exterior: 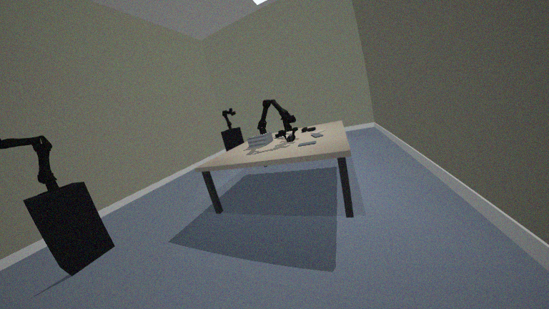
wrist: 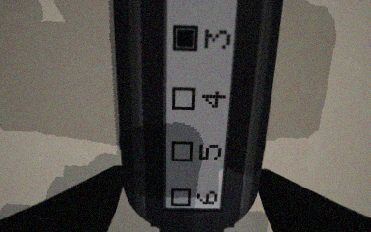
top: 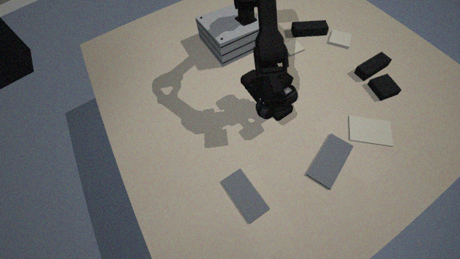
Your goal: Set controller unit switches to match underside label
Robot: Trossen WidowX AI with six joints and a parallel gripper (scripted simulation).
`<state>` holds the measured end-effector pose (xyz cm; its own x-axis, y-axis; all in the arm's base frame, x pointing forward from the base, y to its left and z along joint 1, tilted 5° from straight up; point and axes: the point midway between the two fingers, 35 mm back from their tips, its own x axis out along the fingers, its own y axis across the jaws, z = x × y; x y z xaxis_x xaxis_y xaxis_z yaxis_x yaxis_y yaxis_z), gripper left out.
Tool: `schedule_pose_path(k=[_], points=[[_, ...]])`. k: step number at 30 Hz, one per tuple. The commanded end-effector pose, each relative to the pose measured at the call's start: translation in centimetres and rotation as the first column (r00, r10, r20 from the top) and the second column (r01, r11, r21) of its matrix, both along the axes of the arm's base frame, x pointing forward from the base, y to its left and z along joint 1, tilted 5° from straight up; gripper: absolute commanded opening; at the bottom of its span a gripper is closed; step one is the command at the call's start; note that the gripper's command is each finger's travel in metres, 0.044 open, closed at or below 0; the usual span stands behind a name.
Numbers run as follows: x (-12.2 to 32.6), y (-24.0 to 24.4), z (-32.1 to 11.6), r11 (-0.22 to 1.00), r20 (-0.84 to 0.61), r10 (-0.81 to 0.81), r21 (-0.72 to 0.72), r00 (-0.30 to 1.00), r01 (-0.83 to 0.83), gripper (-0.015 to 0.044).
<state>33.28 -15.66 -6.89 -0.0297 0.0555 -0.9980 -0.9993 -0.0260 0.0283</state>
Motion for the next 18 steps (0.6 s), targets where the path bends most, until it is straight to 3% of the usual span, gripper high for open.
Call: schedule_pose_path(k=[1, 18], points=[[-0.01, -0.03, -0.21, 1.000, -0.002, 0.004, -0.002, 1.000, -0.004, 0.0325], [0.02, 0.17, 0.55, 1.000, -0.002, 0.004, -0.002, 1.000, -0.004, 0.0336]])
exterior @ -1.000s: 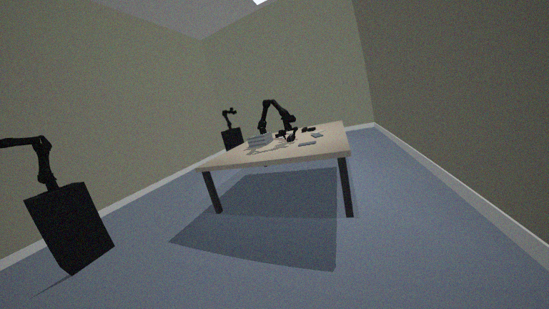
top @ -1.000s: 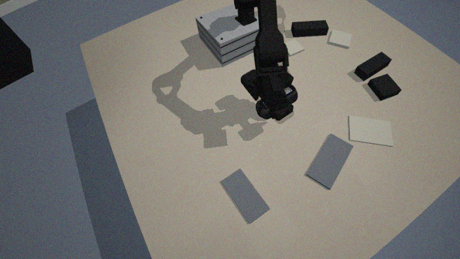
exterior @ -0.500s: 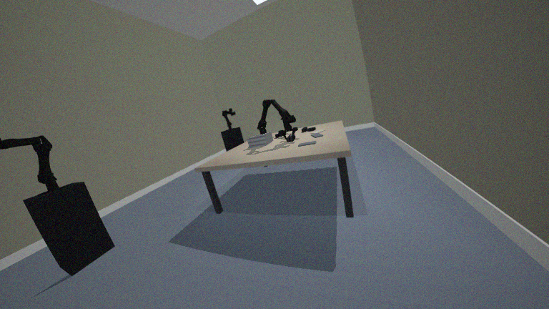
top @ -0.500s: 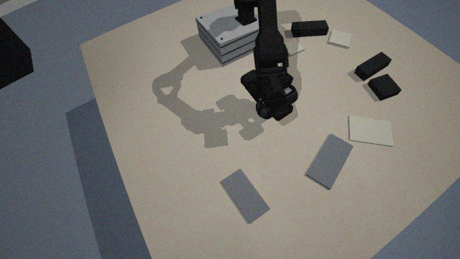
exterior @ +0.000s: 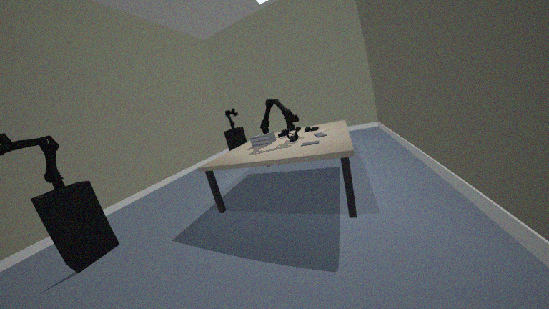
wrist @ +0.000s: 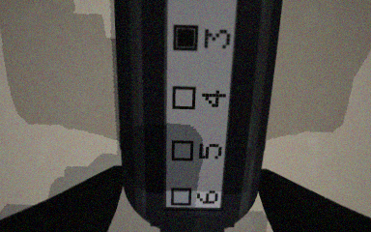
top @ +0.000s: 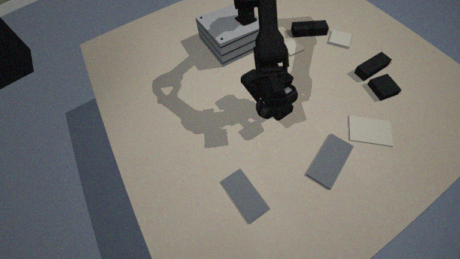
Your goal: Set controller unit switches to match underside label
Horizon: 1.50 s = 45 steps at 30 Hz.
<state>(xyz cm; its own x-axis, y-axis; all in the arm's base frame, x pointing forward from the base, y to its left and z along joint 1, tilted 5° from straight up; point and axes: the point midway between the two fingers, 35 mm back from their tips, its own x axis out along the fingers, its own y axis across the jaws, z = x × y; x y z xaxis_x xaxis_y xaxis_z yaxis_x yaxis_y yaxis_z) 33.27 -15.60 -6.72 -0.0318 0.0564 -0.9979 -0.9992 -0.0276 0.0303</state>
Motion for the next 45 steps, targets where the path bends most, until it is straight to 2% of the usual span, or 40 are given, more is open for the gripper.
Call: schedule_pose_path(k=[1, 45], points=[[0.0, 0.1, 0.4, 1.000, 0.000, 0.002, -0.003, 1.000, -0.002, 0.0336], [0.1, 1.3, 3.8, 1.000, 0.000, 0.002, -0.002, 1.000, -0.002, 0.0335]])
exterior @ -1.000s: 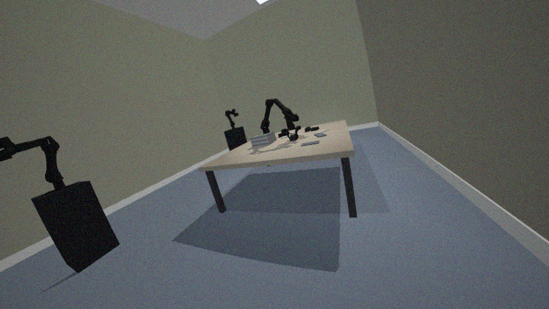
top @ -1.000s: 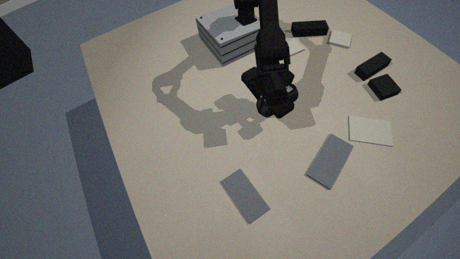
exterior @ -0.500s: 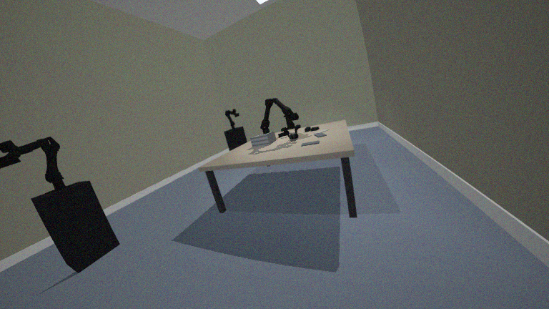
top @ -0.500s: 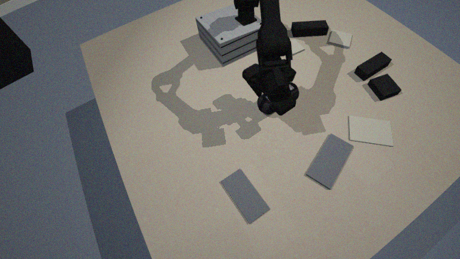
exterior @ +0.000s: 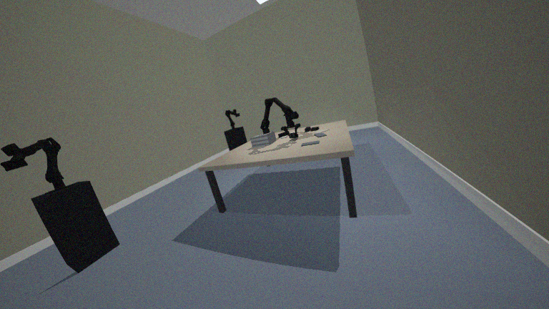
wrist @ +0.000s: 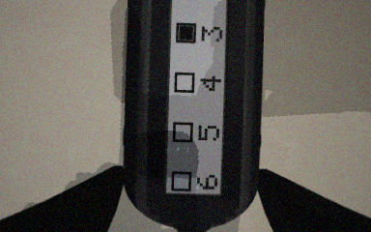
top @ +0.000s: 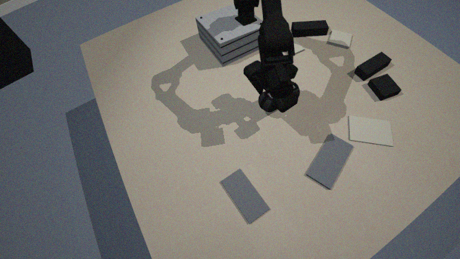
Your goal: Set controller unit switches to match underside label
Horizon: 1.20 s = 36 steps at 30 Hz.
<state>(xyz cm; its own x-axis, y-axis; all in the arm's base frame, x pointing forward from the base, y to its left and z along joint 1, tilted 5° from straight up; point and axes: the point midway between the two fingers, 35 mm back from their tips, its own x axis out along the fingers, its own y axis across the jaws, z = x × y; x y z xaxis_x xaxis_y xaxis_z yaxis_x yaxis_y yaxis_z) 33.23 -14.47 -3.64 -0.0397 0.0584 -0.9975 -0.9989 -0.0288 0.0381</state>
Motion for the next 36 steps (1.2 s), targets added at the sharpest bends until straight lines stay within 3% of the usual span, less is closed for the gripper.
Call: schedule_pose_path(k=[1, 36], points=[[0.2, 0.2, 0.7, 1.000, 0.008, 0.001, -0.004, 1.000, -0.001, 0.0335], [0.0, 1.6, 2.8, 1.000, 0.008, 0.001, -0.003, 1.000, -0.001, 0.0335]])
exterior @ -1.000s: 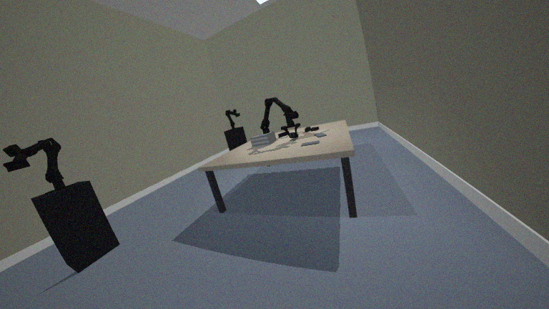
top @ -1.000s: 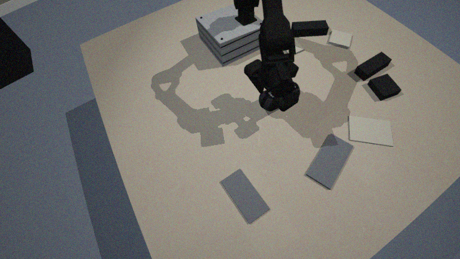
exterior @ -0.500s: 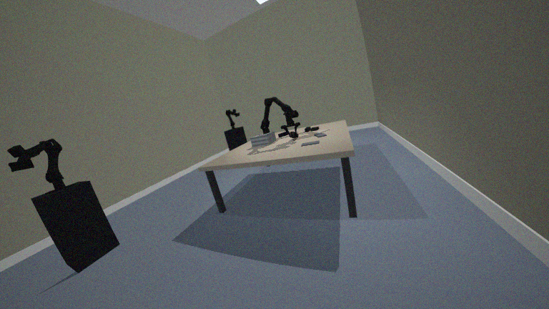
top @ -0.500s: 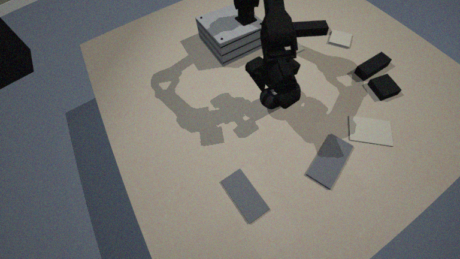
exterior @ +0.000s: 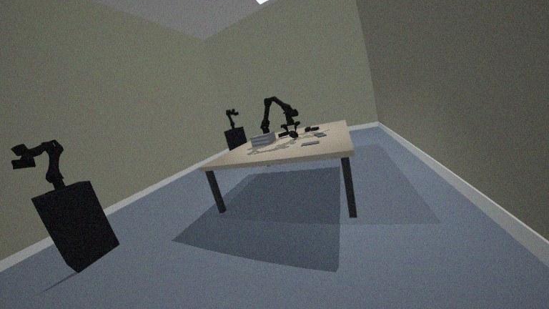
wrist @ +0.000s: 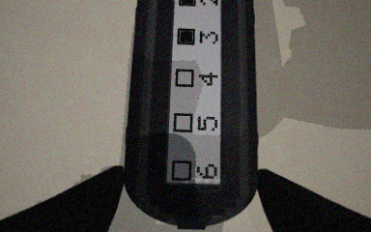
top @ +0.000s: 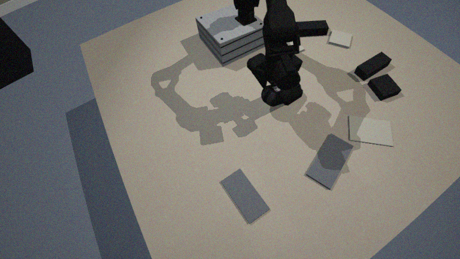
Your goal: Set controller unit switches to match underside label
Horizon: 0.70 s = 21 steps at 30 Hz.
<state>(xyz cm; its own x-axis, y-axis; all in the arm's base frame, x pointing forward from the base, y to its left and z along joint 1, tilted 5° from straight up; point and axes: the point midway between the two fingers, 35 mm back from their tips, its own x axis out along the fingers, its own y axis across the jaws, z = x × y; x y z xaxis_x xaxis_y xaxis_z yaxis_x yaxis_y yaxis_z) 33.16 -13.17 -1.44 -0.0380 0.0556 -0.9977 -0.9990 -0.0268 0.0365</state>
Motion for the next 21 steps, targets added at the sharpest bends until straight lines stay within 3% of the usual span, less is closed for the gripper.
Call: schedule_pose_path(k=[1, 21], points=[[0.1, 0.4, 0.7, 1.000, 0.006, 0.003, 0.000, 1.000, -0.003, 0.0335], [0.1, 1.5, 1.9, 1.000, 0.006, 0.003, 0.001, 1.000, -0.003, 0.0335]])
